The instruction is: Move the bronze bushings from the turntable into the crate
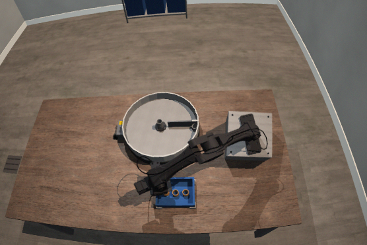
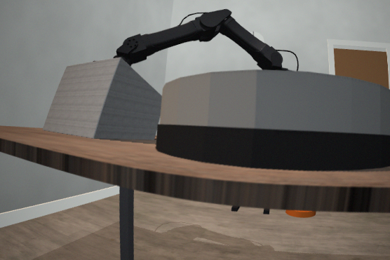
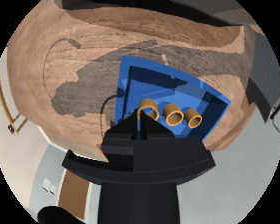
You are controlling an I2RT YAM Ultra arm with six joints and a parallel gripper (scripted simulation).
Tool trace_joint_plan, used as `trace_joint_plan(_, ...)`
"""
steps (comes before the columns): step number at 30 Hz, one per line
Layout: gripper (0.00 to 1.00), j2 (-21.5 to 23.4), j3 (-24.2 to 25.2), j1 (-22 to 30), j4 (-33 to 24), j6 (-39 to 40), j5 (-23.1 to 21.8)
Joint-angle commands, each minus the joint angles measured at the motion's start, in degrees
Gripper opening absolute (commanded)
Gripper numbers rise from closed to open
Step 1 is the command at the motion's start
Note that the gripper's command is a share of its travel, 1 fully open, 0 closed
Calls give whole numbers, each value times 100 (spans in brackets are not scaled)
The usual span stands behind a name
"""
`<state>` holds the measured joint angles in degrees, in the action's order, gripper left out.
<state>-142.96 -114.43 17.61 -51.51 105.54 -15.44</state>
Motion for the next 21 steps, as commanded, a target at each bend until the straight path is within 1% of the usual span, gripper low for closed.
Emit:
trace_joint_plan(1,0,-67,-166,24,-50,51,70)
trace_joint_plan(21,0,-118,-226,25,-59,57,72)
